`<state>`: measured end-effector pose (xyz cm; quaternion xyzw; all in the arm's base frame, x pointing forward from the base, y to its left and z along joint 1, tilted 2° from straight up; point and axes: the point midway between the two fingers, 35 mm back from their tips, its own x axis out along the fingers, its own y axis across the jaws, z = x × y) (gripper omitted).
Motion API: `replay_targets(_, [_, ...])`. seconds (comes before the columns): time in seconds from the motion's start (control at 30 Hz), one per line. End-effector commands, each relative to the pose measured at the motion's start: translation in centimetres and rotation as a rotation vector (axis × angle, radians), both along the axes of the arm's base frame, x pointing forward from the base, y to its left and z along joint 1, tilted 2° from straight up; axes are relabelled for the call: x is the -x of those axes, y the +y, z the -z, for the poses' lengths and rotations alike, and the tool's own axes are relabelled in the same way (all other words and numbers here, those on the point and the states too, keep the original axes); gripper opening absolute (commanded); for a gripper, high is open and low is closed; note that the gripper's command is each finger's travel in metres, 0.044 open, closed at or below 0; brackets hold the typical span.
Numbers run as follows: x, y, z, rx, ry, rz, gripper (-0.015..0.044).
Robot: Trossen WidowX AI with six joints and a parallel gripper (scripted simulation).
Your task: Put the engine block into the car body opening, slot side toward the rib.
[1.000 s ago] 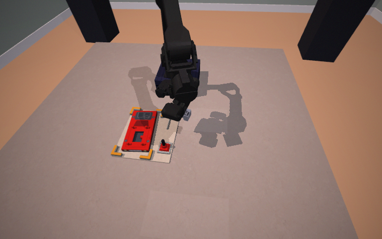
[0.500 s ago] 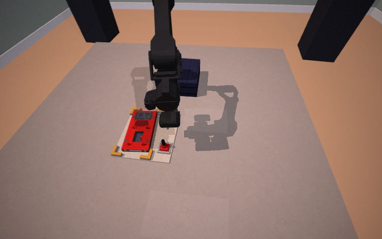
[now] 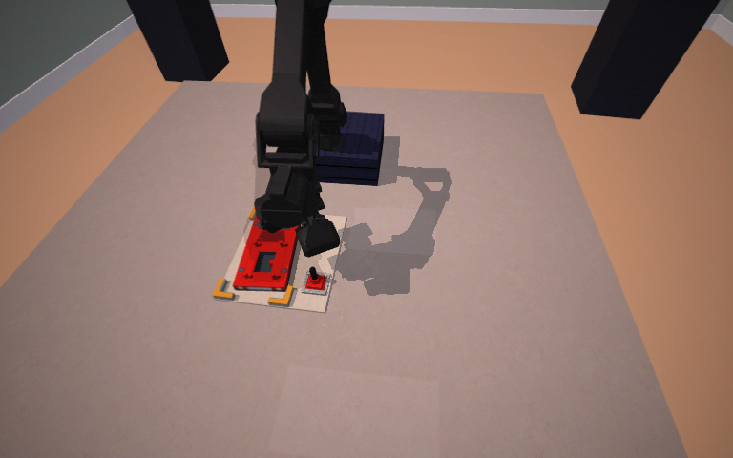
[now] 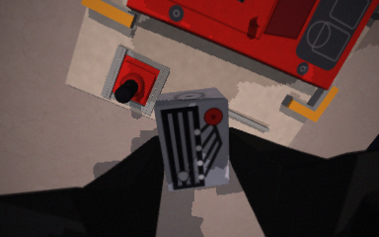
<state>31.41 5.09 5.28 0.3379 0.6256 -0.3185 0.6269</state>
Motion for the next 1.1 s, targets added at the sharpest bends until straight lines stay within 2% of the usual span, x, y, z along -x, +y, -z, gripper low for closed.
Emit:
replay_targets(0.0, [-0.6,-0.8,0.2,0.001,-0.012,-0.09,0.0])
replay_targets(1.07, [-2.7,-9.0,3.1,0.023,-0.034,-0.946,0.0])
